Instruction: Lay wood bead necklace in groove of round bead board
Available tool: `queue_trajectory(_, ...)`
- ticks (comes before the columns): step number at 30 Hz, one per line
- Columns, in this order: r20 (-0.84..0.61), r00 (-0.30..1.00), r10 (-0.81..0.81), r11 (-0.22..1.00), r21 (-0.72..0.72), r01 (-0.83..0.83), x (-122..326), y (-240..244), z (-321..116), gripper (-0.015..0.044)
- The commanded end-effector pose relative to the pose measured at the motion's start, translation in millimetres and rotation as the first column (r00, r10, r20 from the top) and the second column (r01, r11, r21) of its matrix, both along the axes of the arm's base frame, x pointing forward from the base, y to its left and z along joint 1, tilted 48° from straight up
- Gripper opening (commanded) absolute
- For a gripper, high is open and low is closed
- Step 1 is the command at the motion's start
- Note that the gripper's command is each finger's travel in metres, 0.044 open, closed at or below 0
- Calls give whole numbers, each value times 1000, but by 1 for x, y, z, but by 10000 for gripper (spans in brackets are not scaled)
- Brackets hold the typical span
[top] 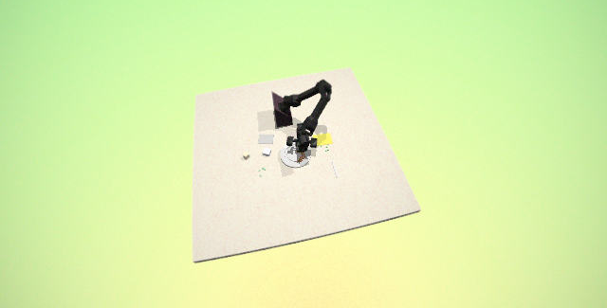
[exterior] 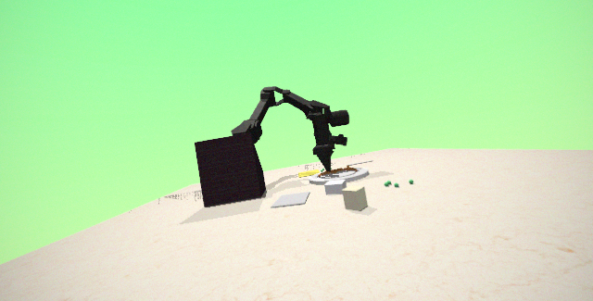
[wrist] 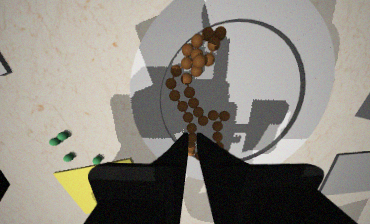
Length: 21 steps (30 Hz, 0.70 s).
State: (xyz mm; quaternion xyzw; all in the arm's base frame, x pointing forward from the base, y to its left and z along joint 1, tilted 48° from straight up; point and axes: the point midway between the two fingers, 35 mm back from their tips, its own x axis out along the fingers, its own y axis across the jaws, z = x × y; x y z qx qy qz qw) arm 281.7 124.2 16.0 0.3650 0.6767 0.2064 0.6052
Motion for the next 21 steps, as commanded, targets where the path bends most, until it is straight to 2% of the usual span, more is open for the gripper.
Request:
queue_trajectory(1,1,1000,1,1000,0,-1,0,0,0,0)
queue_trajectory(21,-4,1000,-5,1000,0,5,13,8,18,0)
